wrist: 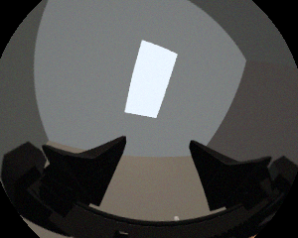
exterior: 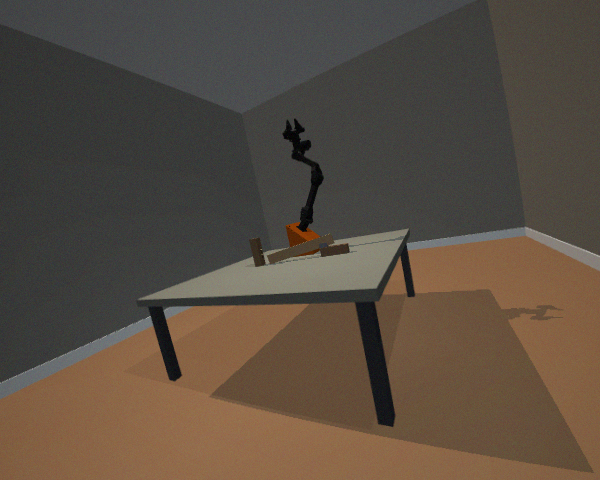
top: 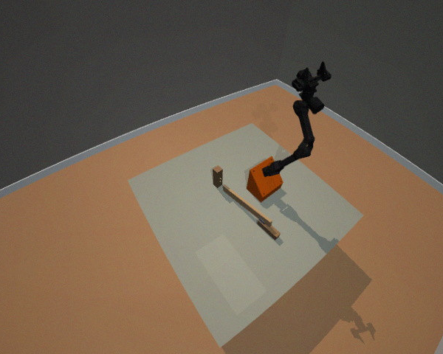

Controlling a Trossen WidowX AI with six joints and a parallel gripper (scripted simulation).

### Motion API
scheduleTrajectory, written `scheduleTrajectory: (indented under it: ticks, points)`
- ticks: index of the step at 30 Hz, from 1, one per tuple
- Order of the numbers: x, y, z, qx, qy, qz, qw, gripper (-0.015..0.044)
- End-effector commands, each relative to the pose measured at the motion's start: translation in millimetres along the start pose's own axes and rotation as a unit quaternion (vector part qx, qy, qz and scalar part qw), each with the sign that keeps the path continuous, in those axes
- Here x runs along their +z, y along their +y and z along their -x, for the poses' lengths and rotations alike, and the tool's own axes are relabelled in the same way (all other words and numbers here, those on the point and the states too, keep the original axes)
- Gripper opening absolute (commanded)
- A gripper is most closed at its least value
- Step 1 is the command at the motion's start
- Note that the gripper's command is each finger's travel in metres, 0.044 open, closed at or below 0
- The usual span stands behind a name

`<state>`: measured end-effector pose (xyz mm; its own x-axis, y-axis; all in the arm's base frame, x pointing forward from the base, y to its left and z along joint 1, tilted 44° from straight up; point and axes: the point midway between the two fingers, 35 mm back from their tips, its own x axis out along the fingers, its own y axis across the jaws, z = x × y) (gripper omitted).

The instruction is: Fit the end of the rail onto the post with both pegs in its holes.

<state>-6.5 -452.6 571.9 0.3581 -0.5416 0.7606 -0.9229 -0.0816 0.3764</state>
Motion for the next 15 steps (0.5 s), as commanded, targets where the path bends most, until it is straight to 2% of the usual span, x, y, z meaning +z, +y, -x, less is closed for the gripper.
scheduleTrajectory:
  ticks: [1,2,10,15]
  points:
    - [1.9,-1.8,-0.2,-0.001,-0.003,0.004,1.0,0.0426]
    - [7.4,-7.4,-0.7,-0.005,-0.01,0.014,1.0,0.044]
    - [83.3,-110.9,4.1,-0.117,-0.097,0.187,0.971,0.044]
    - [96.4,-157.2,11.9,-0.176,-0.098,0.242,0.949,0.044]
